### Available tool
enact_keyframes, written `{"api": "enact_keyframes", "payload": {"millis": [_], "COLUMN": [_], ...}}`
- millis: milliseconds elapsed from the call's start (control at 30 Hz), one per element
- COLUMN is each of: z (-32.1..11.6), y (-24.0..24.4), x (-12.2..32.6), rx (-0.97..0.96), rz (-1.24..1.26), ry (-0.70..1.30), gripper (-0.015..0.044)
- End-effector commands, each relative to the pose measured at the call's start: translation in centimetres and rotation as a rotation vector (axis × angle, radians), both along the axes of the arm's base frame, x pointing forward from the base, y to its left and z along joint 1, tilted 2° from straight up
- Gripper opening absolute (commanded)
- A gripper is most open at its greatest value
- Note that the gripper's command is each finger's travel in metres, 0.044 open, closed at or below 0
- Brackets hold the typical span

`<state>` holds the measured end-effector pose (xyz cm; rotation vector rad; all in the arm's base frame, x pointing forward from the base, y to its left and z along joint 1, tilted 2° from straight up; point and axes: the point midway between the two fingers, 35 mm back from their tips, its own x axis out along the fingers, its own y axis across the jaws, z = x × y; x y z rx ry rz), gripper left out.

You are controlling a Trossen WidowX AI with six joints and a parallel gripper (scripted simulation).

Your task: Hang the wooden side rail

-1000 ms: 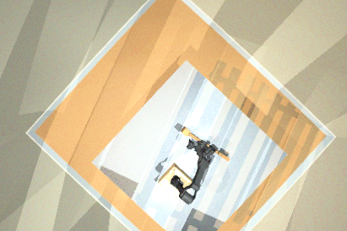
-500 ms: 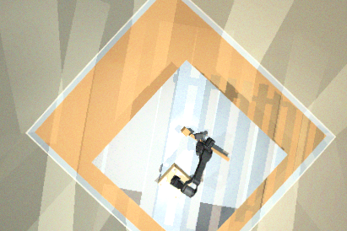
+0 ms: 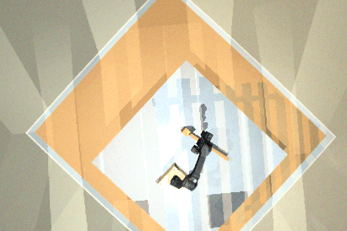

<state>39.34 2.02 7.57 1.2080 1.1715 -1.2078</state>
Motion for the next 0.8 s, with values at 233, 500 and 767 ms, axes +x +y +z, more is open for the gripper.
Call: {"api": "enact_keyframes", "payload": {"millis": [233,500,767], "z": [-3.7,-5.2,-5.9], "y": [-0.3,-0.3,-0.4], "x": [0.2,0.2,0.2], "rx": [-0.011,-0.011,-0.011], "rz": [-0.024,-0.024,-0.024], "ry": [0.008,0.008,0.008], "gripper": [0.044,0.044,0.044]}}
